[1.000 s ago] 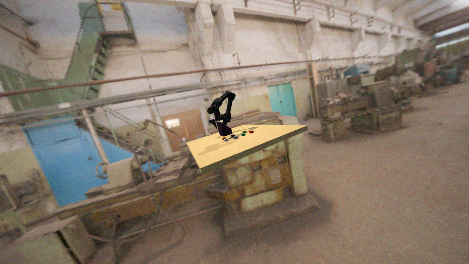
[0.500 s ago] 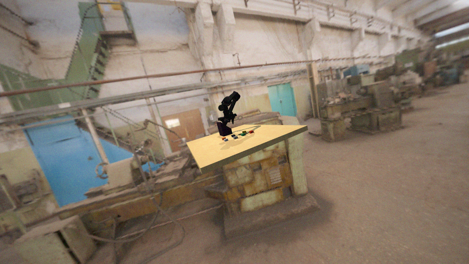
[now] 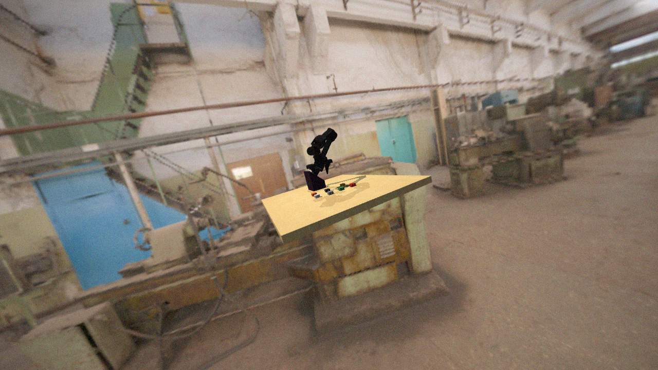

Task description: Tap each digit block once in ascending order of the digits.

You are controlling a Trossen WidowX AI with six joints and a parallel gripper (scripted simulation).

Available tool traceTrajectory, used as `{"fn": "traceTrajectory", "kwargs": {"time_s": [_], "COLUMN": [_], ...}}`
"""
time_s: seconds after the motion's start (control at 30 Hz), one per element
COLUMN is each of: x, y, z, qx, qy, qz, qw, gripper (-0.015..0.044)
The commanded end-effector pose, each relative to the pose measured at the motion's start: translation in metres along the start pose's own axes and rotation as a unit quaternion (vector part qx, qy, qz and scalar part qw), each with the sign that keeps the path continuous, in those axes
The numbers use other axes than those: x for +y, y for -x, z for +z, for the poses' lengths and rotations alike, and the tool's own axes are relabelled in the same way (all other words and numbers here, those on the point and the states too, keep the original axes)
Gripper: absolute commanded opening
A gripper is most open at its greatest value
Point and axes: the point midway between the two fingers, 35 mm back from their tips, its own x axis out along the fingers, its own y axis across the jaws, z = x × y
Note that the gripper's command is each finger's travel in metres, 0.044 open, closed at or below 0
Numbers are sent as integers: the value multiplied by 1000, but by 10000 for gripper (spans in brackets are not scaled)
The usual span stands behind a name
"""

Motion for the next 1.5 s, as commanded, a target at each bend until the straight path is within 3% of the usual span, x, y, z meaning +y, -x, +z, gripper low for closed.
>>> {"fn": "traceTrajectory", "kwargs": {"time_s": [0.0, 0.3, 1.07, 1.37, 1.47], "x": [21, 150, 153, 172, 173], "y": [1, 1, 1, 3, 2], "z": [4, -10, -9, 82, 89], "qx": [-1, -1, -1, -2, -3], "qy": [-2, -2, -1, 3, 1], "qz": [-1, 5, 6, 6, 6], "qw": [1000, 1000, 1000, 1000, 1000], "gripper": [400, 400, 400, 400, 400]}}
